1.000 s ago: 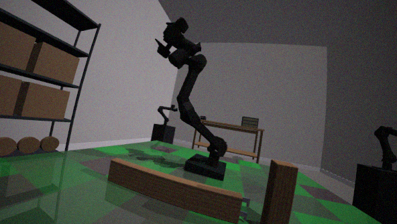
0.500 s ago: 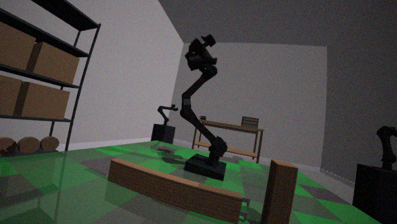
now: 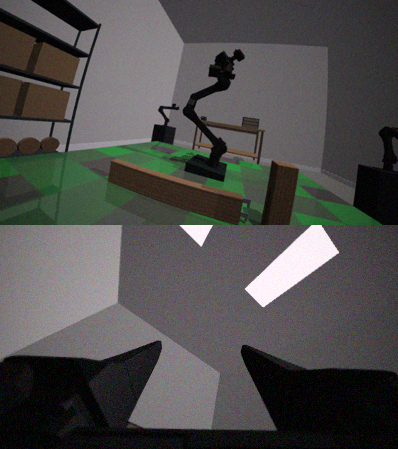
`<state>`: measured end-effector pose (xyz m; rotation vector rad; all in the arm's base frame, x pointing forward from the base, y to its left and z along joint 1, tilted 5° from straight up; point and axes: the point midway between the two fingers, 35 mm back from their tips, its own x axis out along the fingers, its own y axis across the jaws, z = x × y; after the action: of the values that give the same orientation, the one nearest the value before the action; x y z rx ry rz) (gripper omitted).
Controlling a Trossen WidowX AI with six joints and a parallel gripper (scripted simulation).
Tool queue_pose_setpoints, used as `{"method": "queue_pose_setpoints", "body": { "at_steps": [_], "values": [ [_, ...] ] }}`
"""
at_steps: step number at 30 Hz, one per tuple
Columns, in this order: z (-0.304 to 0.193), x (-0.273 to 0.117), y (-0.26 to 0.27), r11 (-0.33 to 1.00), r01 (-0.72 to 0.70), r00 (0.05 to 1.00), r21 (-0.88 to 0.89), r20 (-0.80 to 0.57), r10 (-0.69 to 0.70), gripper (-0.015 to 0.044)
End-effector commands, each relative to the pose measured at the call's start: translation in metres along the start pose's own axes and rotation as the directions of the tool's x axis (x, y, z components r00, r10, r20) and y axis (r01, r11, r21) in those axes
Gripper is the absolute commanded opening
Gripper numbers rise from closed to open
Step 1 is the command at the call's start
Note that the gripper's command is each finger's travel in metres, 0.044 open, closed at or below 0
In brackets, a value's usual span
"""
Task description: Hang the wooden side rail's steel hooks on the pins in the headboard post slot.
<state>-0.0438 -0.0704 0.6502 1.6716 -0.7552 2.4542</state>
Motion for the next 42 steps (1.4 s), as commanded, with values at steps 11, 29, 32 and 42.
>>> {"method": "queue_pose_setpoints", "body": {
  "at_steps": [11, 29, 32, 42],
  "values": [
    [-0.113, -0.093, -0.128, 0.852, 0.412, 0.837, -0.325, -0.235, -0.494, 0.0440],
    [-0.128, -0.320, -0.228, 0.296, 0.602, 0.261, -0.741, -0.168, -0.951, 0.0440],
    [-0.120, -0.363, -0.230, 0.182, 0.589, 0.142, -0.787, -0.121, -0.982, 0.0440],
    [-0.083, -0.501, -0.200, -0.184, 0.459, -0.252, -0.869, 0.071, -0.965, 0.0440]
  ]
}}
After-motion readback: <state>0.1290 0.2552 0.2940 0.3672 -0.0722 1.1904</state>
